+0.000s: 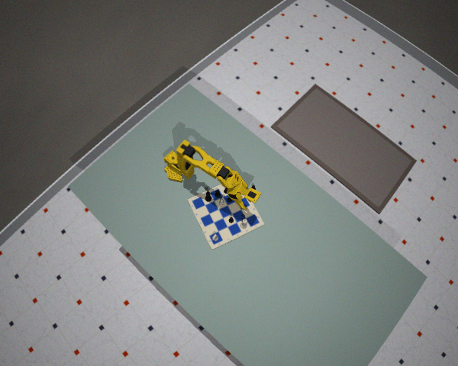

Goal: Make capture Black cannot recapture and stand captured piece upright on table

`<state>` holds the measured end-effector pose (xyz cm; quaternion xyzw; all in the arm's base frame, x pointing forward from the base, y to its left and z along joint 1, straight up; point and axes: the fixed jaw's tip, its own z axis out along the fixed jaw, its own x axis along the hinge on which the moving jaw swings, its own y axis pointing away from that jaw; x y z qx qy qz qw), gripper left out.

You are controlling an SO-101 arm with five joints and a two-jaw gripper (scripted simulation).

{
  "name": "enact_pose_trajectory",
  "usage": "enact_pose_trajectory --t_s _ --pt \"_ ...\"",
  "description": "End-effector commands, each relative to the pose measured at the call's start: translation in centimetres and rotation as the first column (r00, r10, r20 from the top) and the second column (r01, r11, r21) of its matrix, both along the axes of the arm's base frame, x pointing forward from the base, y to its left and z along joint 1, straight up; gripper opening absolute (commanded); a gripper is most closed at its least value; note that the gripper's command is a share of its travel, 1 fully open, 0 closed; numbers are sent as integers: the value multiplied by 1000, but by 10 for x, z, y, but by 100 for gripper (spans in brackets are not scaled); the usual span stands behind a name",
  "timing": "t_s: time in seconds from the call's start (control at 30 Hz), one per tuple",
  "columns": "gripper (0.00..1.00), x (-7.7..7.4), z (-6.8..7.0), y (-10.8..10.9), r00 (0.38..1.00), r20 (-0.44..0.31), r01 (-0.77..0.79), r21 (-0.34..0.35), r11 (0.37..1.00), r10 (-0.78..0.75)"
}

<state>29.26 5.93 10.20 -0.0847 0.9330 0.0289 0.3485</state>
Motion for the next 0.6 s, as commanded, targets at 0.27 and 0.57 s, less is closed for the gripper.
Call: enact_pose_trajectory --t_s 0.27,0.57 --pt "35 -126 0 87 818 -329 -518 -66 853 472" --pt "40 -161 2 92 727 -408 -632 -80 771 553"
